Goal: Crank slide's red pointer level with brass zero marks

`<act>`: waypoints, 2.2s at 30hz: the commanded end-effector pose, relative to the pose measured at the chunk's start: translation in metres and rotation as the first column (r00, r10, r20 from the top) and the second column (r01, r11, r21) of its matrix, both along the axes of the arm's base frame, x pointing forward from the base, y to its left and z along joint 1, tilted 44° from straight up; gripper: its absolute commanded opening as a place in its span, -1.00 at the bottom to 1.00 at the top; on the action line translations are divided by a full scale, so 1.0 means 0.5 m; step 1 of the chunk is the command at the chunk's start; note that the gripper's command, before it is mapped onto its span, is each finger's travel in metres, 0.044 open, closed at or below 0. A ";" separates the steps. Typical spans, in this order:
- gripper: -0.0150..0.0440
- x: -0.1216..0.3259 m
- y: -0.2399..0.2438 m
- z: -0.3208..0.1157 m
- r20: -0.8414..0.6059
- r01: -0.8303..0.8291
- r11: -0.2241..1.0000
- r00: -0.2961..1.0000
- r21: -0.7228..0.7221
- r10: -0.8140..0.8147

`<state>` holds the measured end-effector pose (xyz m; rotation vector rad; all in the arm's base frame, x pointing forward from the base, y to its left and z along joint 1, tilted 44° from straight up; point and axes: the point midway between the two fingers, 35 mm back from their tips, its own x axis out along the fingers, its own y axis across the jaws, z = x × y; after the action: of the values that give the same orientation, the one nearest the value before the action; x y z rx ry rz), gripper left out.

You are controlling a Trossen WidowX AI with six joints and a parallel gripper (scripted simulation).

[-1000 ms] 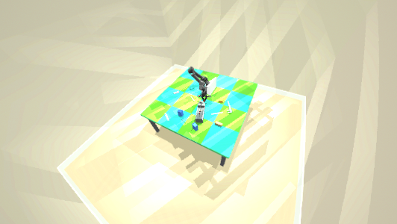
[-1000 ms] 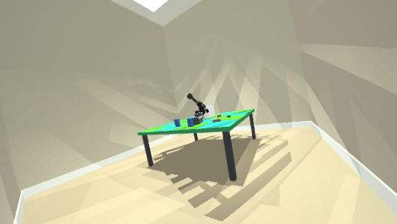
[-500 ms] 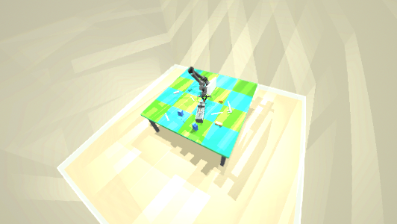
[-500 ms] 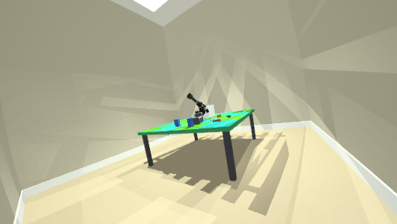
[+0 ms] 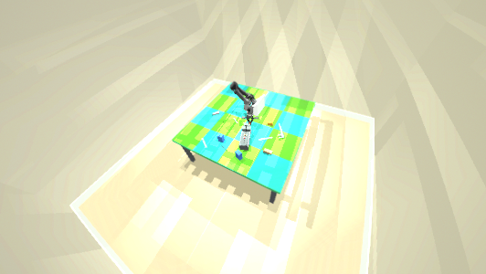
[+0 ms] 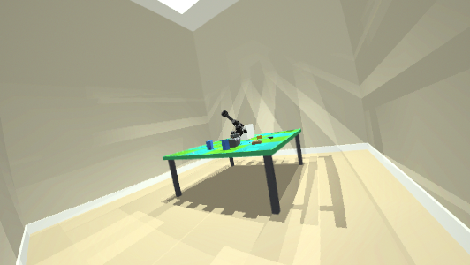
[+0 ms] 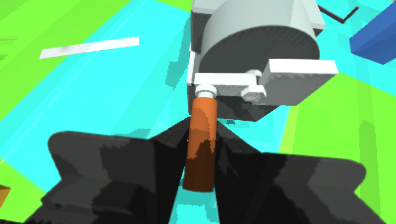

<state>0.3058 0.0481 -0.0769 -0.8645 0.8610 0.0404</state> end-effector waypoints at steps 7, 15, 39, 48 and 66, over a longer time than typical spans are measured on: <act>0.49 0.000 0.000 0.000 0.000 0.000 1.000 1.000 0.000 0.000; 1.00 0.001 0.004 0.003 0.000 0.000 1.000 1.000 0.000 0.000; 1.00 0.001 0.155 0.144 -0.014 -0.004 1.000 1.000 0.004 0.004; 1.00 0.008 0.200 0.194 -0.008 0.004 1.000 1.000 0.003 -0.004; 1.00 0.221 0.231 0.180 0.098 0.147 0.988 0.984 0.048 -0.151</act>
<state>0.3966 0.1634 0.0172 -0.7751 0.8329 -0.0815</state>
